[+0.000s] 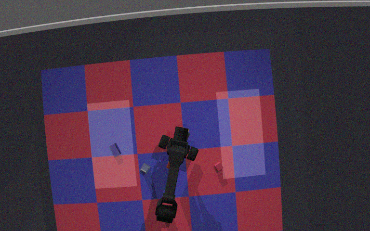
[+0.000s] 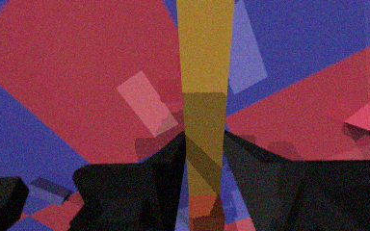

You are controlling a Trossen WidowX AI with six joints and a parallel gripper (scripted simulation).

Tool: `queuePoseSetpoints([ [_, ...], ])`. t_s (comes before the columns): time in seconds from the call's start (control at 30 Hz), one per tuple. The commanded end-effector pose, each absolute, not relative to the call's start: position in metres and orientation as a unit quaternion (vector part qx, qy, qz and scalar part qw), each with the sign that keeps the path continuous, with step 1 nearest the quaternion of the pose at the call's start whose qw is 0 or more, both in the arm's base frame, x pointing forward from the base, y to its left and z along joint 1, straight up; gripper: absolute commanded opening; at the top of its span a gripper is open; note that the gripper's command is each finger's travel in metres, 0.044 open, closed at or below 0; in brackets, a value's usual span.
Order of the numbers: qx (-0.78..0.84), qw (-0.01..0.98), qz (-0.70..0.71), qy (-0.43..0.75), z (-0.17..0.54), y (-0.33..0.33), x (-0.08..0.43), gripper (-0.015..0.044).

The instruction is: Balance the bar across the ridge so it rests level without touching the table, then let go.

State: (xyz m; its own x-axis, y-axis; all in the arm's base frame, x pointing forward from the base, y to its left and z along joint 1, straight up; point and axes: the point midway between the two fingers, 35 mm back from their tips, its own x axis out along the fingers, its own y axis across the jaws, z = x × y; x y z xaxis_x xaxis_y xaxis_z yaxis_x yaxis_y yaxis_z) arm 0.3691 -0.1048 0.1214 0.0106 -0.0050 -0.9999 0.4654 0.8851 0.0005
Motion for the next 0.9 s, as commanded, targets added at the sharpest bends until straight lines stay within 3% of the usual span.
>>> queuePoseSetpoints([
  [0.0,0.171,0.697,-0.172,0.675,0.138,-0.105,0.369,0.0],
  [0.4,0.172,0.697,-0.172,0.675,0.158,-0.101,0.365,0.0],
  [0.87,0.185,0.693,-0.182,0.673,0.16,-0.047,0.354,0.0],
])
